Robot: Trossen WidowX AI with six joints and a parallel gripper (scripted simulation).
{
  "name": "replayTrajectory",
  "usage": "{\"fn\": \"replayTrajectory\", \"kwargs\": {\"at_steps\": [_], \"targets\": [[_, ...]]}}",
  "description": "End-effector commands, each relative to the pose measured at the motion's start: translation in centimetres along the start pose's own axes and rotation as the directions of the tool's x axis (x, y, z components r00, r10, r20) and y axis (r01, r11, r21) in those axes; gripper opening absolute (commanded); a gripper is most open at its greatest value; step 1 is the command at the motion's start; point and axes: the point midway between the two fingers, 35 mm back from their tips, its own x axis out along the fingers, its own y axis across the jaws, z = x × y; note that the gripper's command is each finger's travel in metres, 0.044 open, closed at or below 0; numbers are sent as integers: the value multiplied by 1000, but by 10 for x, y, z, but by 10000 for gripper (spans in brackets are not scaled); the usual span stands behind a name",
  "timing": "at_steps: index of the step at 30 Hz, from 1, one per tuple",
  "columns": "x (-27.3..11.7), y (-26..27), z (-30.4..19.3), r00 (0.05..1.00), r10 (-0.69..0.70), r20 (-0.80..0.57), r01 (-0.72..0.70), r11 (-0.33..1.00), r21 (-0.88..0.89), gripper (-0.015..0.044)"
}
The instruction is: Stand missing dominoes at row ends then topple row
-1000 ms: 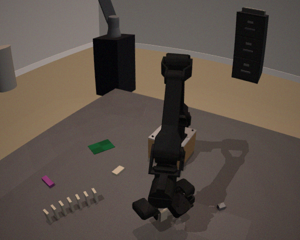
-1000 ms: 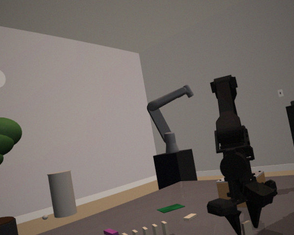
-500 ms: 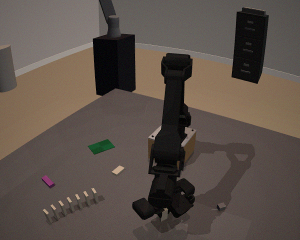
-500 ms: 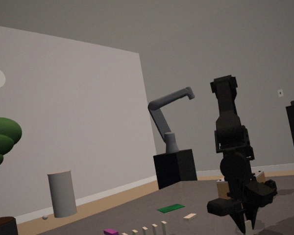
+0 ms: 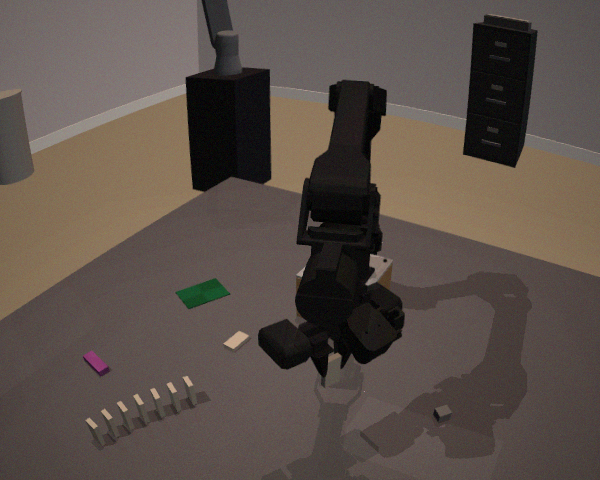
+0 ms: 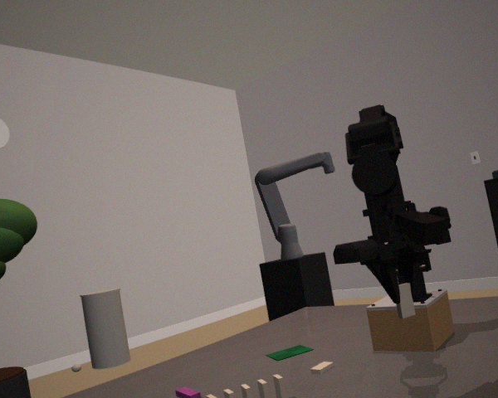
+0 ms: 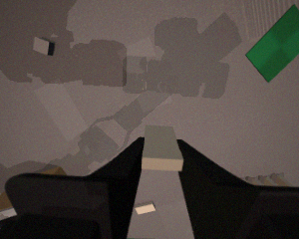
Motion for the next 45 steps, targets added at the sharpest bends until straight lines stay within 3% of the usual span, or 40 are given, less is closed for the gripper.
{"fn": "replayTrajectory", "kwargs": {"at_steps": [1, 4, 8, 12, 16, 23, 40, 45], "targets": [[3, 0, -4, 1000, 15, -16, -15, 1000, 18, 107], [4, -26, -32, 1000, 12, -24, -5, 965, 261, 107], [5, -63, -85, 999, 9, -36, 16, 770, 637, 107], [2, -92, -141, 999, 5, -38, 33, 412, 911, 107], [-2, -111, -194, 999, -1, -38, 38, 12, 999, 107], [3, -113, -197, 999, -1, -38, 38, -9, 999, 107], [121, -113, -202, 999, -1, -38, 38, -9, 999, 107], [131, -111, -202, 999, -1, -38, 38, -9, 999, 107]]}}
